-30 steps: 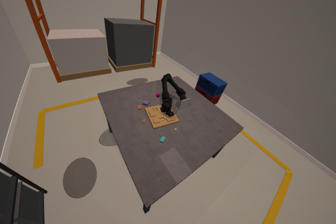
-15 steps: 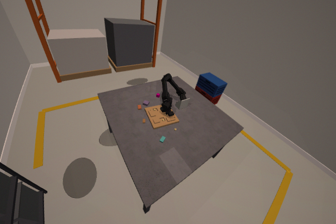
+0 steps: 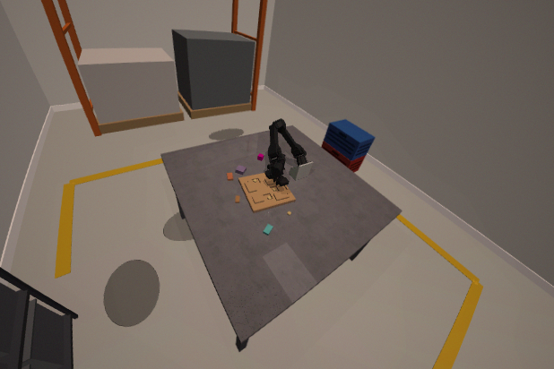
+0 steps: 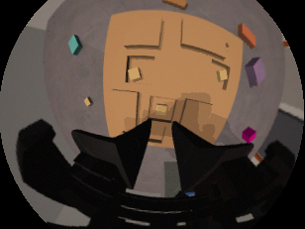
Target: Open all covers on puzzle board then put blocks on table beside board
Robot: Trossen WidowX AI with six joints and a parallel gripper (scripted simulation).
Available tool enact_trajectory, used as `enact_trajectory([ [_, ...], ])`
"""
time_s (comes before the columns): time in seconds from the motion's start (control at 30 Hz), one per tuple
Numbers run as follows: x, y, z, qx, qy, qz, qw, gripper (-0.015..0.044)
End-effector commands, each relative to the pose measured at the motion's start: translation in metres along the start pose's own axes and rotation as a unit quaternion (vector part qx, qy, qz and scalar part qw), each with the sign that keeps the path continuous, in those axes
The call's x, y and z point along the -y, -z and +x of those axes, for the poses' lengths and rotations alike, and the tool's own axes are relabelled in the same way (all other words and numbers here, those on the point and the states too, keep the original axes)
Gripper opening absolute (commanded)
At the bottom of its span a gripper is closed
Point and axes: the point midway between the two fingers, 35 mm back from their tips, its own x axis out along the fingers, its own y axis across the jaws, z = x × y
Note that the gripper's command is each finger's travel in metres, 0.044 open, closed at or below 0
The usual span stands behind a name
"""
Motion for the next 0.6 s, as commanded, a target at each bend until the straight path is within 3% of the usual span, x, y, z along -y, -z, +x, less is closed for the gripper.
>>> enact_trajectory([
  [0.0, 0.001, 0.001, -0.010, -0.003, -0.001, 0.004, 1.000, 0.0144],
  [0.57, 0.001, 0.001, 0.025, -0.003, 0.000, 0.004, 1.000, 0.0144],
])
